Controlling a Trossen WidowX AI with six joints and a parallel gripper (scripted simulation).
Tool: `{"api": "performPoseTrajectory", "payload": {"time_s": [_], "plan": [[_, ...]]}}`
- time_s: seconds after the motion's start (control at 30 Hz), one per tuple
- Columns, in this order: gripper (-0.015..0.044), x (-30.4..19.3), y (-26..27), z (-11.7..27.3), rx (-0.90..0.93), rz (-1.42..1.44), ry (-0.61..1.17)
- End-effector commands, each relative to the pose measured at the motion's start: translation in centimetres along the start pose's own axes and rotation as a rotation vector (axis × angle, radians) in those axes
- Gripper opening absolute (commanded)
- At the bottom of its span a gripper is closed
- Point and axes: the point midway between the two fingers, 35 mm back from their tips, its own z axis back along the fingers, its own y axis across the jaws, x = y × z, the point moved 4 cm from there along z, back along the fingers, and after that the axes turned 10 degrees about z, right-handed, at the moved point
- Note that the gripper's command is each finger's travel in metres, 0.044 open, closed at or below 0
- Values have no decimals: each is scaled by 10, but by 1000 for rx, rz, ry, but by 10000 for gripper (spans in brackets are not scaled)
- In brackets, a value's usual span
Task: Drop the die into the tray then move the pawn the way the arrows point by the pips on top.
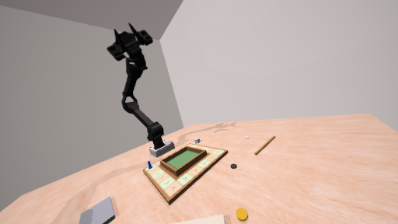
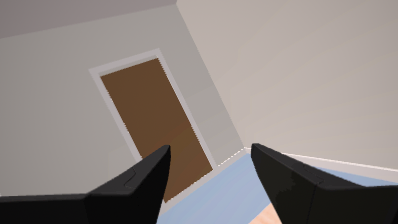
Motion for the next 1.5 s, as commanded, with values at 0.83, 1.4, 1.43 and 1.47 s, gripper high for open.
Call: {"api": "performPoseTrajectory", "payload": {"time_s": [0.83, 1.4, 1.43, 1.47], "plan": [[275, -365, 134, 124, 631, 485, 1267], [275, -437, 78, 240, 588, 821, 1788], [275, -437, 78, 240, 588, 821, 1788], [275, -437, 78, 240, 588, 821, 1788]]}}
